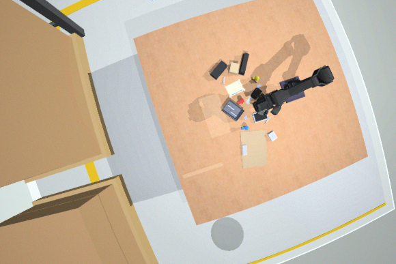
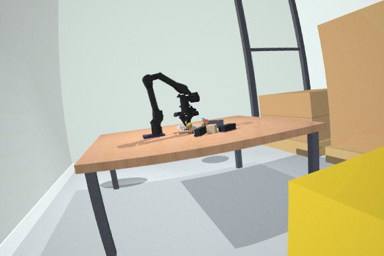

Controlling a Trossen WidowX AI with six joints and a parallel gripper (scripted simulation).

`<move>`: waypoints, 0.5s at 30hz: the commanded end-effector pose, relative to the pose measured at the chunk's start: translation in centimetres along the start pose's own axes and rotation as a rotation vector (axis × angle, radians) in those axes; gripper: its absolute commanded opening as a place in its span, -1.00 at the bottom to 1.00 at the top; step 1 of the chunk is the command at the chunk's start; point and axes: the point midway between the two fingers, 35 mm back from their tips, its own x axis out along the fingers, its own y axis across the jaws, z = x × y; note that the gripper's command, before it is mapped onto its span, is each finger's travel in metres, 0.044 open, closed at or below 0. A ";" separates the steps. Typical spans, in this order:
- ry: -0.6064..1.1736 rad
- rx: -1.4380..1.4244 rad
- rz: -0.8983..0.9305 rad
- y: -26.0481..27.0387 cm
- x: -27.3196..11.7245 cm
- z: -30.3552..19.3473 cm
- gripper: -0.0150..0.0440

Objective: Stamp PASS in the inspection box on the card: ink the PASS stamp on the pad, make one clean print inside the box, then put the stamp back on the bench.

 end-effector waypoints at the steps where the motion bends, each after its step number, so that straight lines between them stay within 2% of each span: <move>1: 0.003 0.004 0.002 0.1 0.7 -0.1 -0.49; 3: 0.003 0.004 0.002 0.1 0.7 -0.1 -0.49; 12: 0.002 0.000 0.001 0.0 0.4 -0.1 0.31; 15: 0.002 0.000 0.001 0.0 0.4 -0.1 0.36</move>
